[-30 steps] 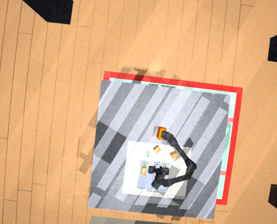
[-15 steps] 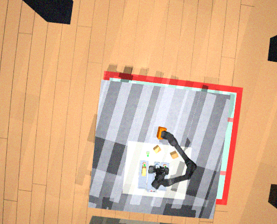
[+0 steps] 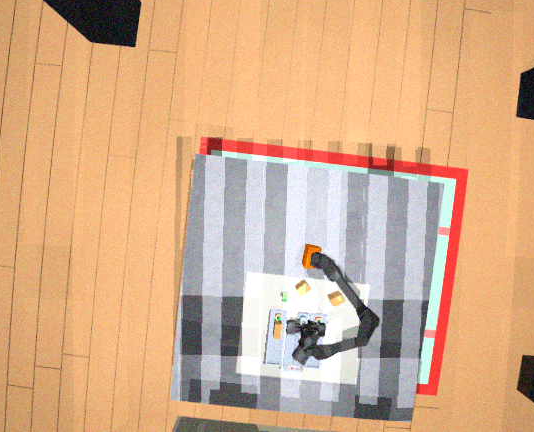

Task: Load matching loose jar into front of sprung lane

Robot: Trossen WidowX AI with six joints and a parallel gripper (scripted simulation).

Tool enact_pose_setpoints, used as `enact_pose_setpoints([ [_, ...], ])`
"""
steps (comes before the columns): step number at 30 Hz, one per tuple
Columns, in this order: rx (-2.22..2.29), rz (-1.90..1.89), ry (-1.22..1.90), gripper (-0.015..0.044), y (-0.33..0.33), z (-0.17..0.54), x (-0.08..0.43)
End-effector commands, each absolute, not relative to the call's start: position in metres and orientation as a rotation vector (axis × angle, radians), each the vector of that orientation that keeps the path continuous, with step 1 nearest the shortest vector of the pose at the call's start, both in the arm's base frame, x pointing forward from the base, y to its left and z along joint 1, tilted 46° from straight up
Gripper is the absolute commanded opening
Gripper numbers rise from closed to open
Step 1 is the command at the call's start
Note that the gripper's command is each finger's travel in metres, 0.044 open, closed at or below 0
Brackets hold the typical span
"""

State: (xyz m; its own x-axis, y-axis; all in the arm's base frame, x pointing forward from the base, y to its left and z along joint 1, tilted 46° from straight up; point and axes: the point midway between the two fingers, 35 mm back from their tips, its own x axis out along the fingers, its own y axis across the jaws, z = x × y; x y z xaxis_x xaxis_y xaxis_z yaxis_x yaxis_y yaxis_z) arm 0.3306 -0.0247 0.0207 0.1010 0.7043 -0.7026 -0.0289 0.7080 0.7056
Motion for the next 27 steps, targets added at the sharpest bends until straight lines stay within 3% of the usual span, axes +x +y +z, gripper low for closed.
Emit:
enact_pose_setpoints([
  [1, 0.618, 0.609, 1.365, 0.0000, -0.0208, 0.0219, 0.3317],
  [27, 0.618, 0.609, 1.365, 0.0000, -0.0206, 0.0214, 0.3274],
])
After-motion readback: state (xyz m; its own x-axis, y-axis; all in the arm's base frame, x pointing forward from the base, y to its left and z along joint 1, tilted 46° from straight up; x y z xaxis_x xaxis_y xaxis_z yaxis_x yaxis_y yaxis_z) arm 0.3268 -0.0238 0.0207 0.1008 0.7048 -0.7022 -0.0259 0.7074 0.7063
